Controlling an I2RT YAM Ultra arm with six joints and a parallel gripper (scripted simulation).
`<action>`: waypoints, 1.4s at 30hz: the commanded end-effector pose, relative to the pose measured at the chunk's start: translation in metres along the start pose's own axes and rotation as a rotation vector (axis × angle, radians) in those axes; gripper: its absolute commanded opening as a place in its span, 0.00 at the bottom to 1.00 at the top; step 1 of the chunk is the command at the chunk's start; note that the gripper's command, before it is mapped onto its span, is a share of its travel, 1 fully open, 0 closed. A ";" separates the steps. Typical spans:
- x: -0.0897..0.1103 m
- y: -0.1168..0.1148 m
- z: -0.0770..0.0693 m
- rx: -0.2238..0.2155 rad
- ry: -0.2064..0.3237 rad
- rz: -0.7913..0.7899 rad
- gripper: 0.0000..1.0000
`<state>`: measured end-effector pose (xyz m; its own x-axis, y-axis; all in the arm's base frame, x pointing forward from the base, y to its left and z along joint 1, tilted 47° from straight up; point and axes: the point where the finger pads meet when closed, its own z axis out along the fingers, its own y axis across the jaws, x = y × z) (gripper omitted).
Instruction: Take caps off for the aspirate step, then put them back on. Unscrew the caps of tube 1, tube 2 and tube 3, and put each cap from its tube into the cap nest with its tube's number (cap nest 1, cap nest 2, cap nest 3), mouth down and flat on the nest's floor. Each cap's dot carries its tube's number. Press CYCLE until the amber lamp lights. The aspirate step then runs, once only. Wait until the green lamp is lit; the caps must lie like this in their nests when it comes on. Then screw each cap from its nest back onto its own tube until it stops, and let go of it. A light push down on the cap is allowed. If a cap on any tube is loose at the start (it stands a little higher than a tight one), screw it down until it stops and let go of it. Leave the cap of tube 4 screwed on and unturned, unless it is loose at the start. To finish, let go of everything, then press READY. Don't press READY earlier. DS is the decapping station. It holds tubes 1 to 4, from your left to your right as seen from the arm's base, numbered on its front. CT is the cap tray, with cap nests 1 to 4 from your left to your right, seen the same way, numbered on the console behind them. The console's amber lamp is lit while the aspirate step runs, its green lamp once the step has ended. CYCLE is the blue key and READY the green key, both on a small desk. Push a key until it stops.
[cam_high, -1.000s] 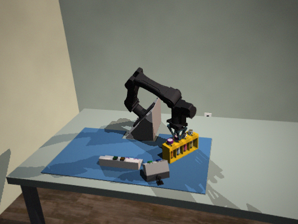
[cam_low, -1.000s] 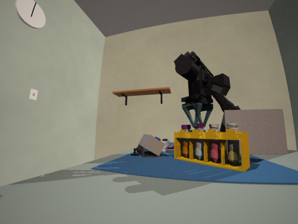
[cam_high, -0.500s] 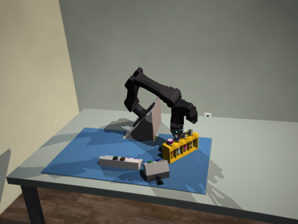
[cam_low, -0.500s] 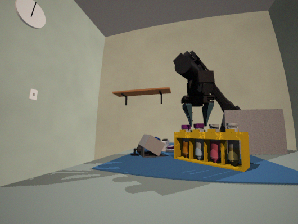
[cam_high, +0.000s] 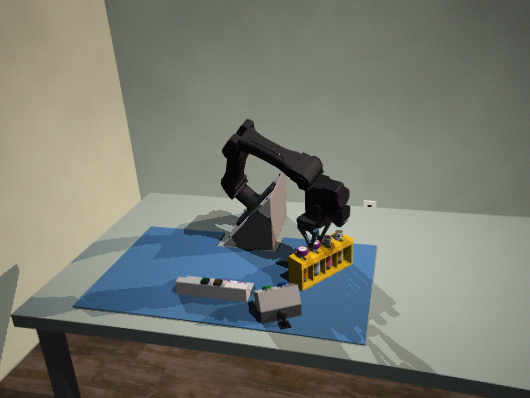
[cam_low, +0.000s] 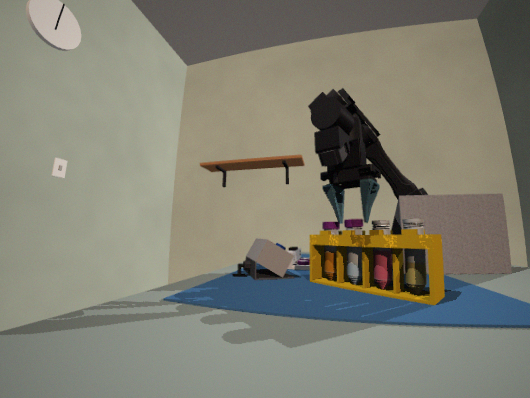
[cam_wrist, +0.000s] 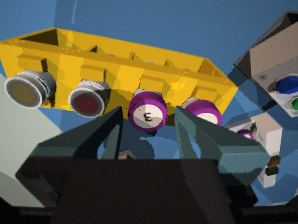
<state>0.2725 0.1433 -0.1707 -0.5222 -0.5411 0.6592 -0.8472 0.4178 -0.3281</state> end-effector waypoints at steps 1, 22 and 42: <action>-0.004 0.002 -0.008 0.009 -0.023 0.053 0.49; -0.003 0.003 -0.009 0.009 -0.023 0.053 0.00; -0.003 0.003 -0.044 0.009 -0.023 0.053 0.00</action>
<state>0.2751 0.1670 -0.1512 -0.5686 -0.5189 0.6383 -0.8170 0.4471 -0.3643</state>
